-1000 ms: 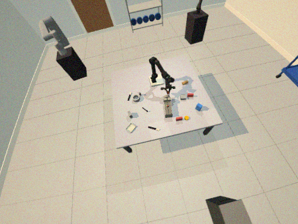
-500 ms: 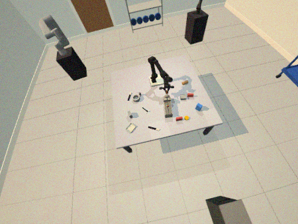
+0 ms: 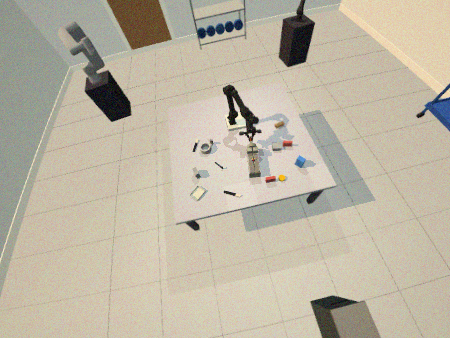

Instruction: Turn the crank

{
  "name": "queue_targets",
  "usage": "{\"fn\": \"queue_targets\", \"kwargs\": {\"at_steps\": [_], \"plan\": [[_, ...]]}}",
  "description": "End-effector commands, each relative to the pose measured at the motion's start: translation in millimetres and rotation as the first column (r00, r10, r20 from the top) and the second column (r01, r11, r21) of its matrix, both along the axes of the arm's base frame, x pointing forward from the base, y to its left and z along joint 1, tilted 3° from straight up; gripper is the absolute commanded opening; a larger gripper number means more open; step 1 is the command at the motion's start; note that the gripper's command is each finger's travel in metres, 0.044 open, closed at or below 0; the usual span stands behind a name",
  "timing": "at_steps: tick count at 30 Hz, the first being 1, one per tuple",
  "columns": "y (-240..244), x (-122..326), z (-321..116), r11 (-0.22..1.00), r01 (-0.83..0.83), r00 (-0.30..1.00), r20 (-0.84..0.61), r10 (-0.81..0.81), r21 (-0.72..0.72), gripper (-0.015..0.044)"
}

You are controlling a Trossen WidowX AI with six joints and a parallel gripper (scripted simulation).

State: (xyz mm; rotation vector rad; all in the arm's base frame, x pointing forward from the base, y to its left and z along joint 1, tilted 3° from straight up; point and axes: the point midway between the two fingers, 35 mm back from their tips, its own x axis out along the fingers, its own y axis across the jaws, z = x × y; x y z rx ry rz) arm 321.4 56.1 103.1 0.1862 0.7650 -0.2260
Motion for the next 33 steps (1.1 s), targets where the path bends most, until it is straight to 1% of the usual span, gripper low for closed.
{"fn": "queue_targets", "kwargs": {"at_steps": [1,33], "plan": [[-8.7,-2.7,-2.1,1.0,0.02,1.0,-0.001,-0.02,-0.013,0.0],[-14.9,-4.5,-8.6,1.0,0.02,1.0,-0.002,-0.02,-0.014,0.0]]}}
